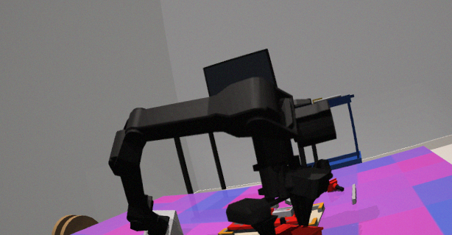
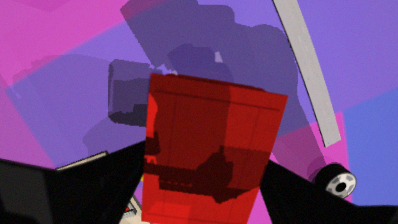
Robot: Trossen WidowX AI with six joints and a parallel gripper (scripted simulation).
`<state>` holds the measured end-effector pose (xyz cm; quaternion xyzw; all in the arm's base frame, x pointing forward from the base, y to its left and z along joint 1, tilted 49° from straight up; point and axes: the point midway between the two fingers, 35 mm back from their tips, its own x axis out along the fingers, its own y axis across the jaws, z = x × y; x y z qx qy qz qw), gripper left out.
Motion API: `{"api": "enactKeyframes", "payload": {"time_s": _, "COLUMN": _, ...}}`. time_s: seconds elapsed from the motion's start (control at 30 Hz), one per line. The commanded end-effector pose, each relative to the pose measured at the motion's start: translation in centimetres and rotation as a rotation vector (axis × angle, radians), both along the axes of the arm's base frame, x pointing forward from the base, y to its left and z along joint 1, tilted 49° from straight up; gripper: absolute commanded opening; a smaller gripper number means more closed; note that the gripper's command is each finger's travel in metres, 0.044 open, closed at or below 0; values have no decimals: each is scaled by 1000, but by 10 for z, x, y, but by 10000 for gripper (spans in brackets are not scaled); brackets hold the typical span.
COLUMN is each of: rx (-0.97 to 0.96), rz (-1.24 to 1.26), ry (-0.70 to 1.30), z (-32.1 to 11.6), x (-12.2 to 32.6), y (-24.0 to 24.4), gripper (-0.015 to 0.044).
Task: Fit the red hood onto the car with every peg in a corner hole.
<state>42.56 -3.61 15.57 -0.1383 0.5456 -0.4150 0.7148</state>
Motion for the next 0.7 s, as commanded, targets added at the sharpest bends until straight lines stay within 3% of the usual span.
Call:
{"api": "enactKeyframes", "payload": {"time_s": 0.0, "rx": 5, "rz": 6, "ry": -7, "z": 9, "x": -1, "y": 12, "gripper": 0}}
{"api": "enactKeyframes", "payload": {"time_s": 0.37, "rx": 13, "rz": 45, "ry": -39, "z": 27, "x": -4, "y": 33, "gripper": 0}}
{"api": "enactKeyframes", "payload": {"time_s": 0.67, "rx": 25, "rz": 123, "ry": 54, "z": -20, "x": -12, "y": 78, "gripper": 0}}
